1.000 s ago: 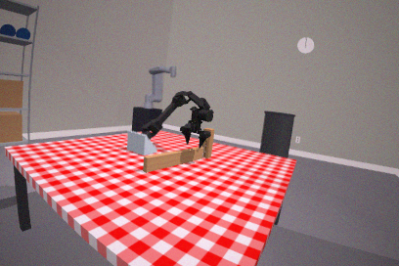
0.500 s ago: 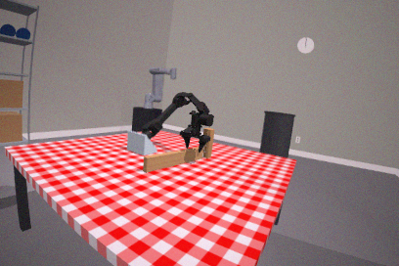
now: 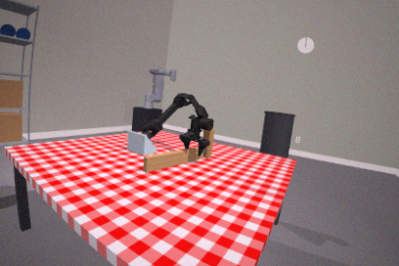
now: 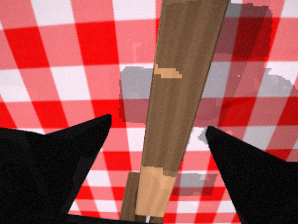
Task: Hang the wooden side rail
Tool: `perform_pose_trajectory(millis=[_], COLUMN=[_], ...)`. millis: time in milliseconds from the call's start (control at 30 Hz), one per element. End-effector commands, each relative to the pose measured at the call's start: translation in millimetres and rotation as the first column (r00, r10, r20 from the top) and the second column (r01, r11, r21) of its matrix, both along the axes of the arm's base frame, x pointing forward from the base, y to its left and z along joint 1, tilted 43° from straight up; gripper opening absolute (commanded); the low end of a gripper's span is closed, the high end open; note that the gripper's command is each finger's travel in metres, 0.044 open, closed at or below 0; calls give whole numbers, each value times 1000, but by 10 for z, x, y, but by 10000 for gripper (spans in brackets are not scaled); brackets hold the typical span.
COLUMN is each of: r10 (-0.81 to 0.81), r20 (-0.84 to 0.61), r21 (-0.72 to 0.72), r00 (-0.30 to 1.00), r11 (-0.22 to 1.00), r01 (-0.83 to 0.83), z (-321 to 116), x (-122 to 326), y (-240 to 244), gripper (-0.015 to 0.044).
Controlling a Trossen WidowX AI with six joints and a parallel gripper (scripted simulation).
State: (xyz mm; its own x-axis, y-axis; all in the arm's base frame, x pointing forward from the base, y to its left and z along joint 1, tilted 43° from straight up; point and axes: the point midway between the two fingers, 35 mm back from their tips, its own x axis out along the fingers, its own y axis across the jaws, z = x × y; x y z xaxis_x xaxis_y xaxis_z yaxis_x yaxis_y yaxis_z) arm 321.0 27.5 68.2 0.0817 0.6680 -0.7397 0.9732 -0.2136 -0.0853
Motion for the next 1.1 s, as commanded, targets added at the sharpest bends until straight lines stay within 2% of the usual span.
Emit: perform_pose_trajectory(millis=[0, 267, 667, 867, 967, 1067], r10=[-5, -5, -5, -5, -5, -5], r20=[-3, -3, -3, -3, -3, -3], r21=[5, 6, 6, 6, 6, 6], r00=[1000, 1000, 1000, 1000, 1000, 1000], r11=[1000, 1000, 1000, 1000, 1000, 1000], r01=[5, 5, 5, 5, 5, 5], z=[-47, -118, -118, -118, -118, -118], x=[-1, -2, -2, -2, -2, -2], y=[46, 116, 116, 116, 116, 116], gripper=[440, 440, 125, 85, 6, 0])
